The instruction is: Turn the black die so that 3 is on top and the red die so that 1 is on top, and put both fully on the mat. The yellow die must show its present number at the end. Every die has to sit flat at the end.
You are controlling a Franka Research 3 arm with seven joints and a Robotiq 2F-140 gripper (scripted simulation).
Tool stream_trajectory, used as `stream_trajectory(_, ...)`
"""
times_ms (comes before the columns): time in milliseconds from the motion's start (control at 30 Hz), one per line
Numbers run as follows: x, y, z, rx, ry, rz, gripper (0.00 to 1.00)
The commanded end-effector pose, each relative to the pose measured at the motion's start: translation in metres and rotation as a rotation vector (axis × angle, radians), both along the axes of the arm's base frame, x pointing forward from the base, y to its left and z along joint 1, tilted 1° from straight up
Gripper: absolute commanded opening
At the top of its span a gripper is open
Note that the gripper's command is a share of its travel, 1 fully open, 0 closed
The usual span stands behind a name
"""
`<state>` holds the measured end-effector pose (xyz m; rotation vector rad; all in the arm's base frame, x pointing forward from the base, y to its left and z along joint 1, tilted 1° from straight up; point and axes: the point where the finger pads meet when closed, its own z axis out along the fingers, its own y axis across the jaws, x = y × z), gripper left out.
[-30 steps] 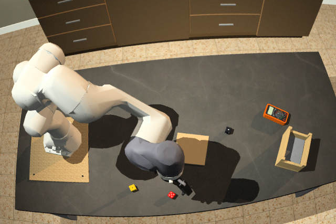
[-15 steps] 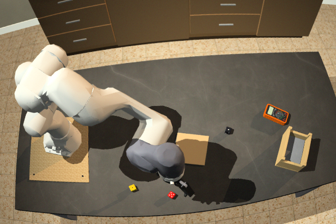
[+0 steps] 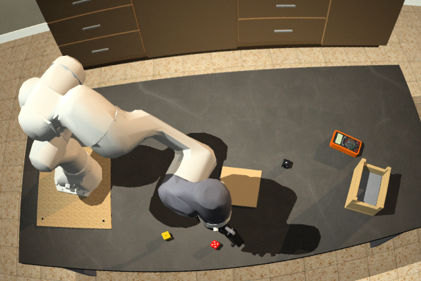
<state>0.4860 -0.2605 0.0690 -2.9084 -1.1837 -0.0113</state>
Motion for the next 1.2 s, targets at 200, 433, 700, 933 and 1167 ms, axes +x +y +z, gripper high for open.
stream_trajectory(200, 0.001, 0.000, -0.001, 0.001, -0.002, 0.005, 1.00)
stream_trajectory(433, 0.001, 0.000, -0.001, 0.001, -0.002, 0.005, 1.00)
stream_trajectory(700, 0.000, 0.000, -0.001, 0.001, -0.002, 0.005, 1.00)
stream_trajectory(933, -0.017, 0.005, -0.001, 0.001, -0.002, 0.005, 1.00)
stream_trajectory(1167, -0.059, 0.017, -0.001, 0.001, -0.002, 0.005, 1.00)
